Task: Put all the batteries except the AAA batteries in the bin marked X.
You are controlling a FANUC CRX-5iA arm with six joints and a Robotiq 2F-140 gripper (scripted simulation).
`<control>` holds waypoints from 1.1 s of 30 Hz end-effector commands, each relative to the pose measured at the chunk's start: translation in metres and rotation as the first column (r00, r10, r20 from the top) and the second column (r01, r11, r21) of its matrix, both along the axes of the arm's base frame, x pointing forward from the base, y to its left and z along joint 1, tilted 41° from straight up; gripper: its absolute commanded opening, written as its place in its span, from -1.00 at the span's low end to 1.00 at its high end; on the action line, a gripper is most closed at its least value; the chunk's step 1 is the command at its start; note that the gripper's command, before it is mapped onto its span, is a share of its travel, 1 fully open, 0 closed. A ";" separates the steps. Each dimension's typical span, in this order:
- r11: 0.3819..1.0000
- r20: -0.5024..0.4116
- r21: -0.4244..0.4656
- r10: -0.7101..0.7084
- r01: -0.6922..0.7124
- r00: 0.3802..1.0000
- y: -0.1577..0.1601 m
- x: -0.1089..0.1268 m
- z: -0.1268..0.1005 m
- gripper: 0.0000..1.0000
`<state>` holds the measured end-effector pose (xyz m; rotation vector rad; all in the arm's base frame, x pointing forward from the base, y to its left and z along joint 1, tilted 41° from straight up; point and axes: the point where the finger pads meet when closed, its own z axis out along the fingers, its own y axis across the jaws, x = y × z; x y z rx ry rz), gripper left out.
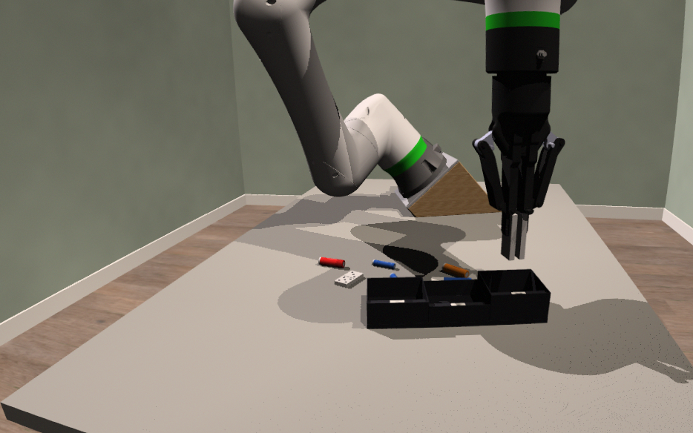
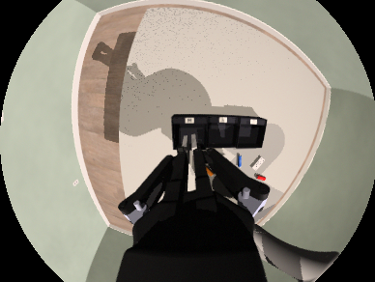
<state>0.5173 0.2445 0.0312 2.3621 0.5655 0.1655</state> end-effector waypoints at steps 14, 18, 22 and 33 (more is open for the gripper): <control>1.000 0.000 0.000 0.000 0.000 1.000 0.063 -0.028 0.078 -0.89; 0.999 -0.030 -0.013 0.037 -0.038 0.999 0.056 -0.031 0.076 -0.65; 0.988 -0.122 -0.043 0.145 -0.151 0.982 0.028 -0.047 0.065 -0.65; 0.907 -0.345 -0.074 0.367 -0.415 0.864 -0.034 -0.082 0.041 -0.65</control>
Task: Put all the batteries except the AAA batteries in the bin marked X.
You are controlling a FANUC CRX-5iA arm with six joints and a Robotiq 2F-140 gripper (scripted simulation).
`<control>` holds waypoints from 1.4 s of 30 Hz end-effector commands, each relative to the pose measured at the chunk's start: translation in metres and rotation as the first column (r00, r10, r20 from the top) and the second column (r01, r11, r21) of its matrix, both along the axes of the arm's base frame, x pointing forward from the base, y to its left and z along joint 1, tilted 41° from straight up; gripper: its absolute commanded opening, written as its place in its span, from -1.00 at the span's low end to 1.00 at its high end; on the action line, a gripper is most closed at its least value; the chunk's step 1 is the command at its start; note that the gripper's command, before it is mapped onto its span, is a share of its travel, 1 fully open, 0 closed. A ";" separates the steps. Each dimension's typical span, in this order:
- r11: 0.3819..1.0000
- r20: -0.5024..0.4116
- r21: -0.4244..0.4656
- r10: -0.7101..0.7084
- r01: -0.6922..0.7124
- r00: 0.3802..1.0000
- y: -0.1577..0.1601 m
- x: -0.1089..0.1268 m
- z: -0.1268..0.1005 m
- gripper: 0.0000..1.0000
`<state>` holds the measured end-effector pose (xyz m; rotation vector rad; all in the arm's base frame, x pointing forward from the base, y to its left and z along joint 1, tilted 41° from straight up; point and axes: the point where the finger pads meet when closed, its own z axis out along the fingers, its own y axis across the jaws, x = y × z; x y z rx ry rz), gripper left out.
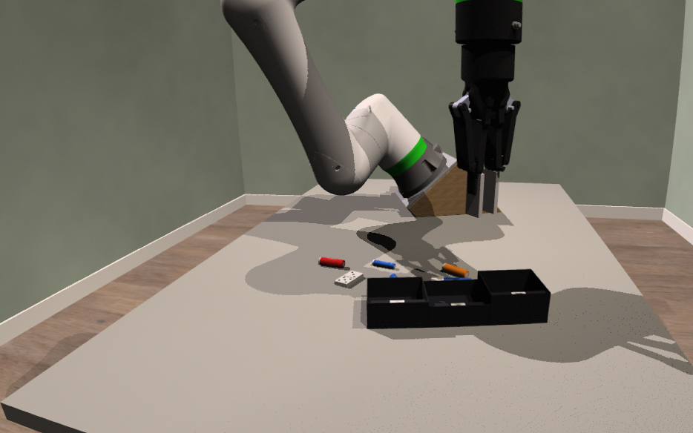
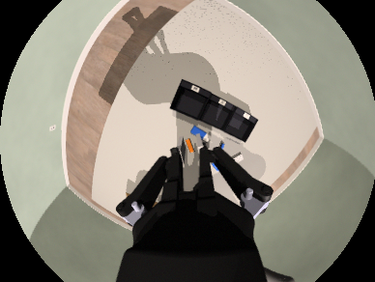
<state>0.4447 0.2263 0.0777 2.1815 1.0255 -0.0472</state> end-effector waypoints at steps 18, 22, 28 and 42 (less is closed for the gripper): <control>0.992 -0.081 -0.016 0.120 -0.122 0.989 -0.072 -0.043 -0.025 -0.65; 0.992 -0.081 -0.016 0.120 -0.122 0.989 -0.070 -0.042 -0.025 -0.65; 0.992 -0.081 -0.016 0.120 -0.122 0.989 -0.069 -0.040 -0.026 -0.65; 0.992 -0.081 -0.016 0.120 -0.122 0.989 -0.069 -0.039 -0.026 -0.65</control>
